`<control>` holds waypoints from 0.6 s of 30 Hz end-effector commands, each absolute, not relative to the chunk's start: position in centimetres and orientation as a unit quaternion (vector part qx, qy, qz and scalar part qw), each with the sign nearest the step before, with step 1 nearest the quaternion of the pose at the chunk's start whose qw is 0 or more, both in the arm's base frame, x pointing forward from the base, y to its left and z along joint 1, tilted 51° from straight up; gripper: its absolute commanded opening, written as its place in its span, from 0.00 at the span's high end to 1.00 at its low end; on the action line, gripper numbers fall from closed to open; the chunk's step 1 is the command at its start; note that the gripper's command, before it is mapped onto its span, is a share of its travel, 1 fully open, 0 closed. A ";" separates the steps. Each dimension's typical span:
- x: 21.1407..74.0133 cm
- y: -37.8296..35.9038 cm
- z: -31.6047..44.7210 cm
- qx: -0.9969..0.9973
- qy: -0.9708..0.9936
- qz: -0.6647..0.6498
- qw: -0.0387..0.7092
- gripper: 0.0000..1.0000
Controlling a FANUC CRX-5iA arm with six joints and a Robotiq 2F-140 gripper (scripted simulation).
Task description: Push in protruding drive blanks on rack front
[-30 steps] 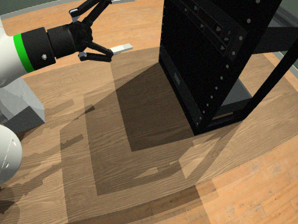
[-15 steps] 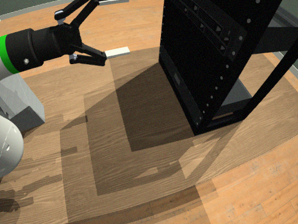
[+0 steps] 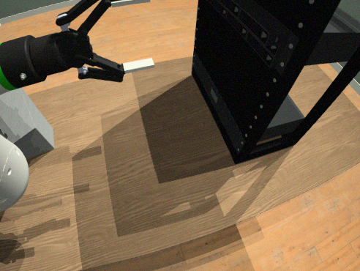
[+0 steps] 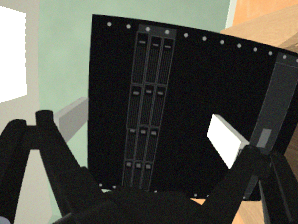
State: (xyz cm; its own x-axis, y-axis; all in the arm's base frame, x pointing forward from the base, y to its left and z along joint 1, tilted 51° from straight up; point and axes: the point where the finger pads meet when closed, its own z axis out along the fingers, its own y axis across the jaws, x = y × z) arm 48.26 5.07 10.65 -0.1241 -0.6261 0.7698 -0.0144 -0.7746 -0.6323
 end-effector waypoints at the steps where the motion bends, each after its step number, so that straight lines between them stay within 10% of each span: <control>1: 48.2 5.1 10.8 -0.623 0.256 -0.706 0.218 0.00; 18: 48.2 5.1 10.8 -0.623 0.256 -0.706 0.218 0.00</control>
